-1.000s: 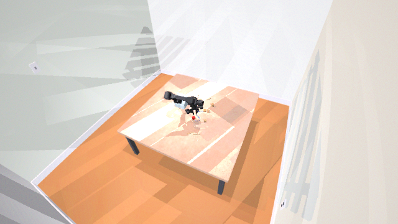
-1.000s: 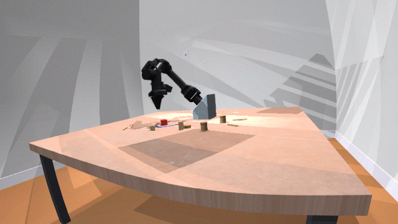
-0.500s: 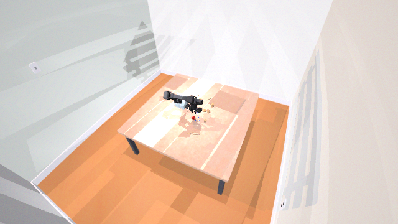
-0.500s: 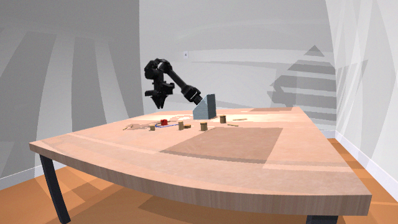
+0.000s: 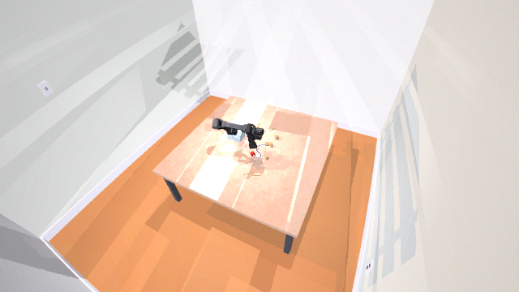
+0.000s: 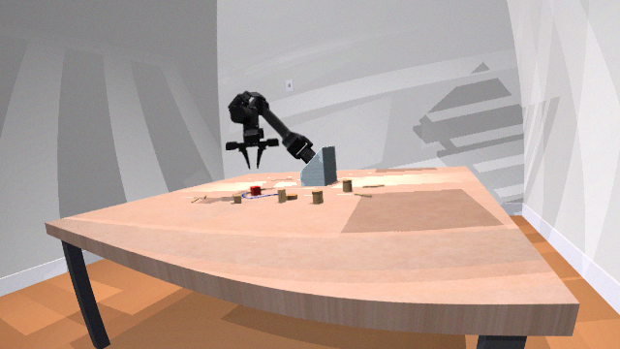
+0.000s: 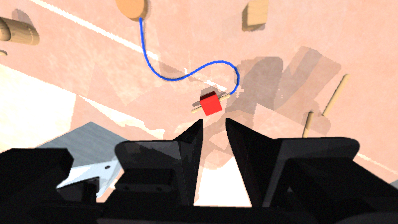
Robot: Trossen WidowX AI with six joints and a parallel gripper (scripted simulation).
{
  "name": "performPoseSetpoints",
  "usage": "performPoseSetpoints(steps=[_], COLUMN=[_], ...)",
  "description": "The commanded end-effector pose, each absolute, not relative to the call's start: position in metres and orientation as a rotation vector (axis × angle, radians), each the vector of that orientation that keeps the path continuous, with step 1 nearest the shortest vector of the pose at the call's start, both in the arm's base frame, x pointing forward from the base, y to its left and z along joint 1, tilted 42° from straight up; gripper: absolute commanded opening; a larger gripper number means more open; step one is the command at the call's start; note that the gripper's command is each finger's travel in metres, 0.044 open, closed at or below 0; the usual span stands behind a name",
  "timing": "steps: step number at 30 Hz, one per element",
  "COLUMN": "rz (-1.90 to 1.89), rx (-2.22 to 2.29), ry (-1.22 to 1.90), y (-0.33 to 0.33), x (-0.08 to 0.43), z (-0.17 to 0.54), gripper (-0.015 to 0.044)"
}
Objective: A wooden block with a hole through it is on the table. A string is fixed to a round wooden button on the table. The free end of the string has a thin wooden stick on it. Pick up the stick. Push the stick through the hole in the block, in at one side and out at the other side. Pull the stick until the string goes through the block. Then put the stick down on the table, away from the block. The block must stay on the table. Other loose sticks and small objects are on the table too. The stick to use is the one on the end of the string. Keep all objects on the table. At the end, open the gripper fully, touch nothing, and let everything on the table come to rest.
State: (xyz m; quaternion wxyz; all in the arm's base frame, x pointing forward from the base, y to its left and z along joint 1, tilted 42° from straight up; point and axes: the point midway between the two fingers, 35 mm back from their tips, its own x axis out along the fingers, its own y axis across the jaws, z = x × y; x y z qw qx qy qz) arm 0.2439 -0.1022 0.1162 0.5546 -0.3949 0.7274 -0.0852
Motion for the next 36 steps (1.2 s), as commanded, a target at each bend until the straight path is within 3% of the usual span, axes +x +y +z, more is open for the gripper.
performPoseSetpoints(steps=[1, 9, 36], rz=[-0.817, -1.096, -1.094], rx=[-0.331, -0.018, -0.016], ry=[1.465, 1.261, 1.261], y=[-0.095, -0.092, -0.103], x=[0.227, 0.222, 0.222], z=[0.107, 0.105, 0.091], gripper=[0.0121, 0.0121, 0.0121])
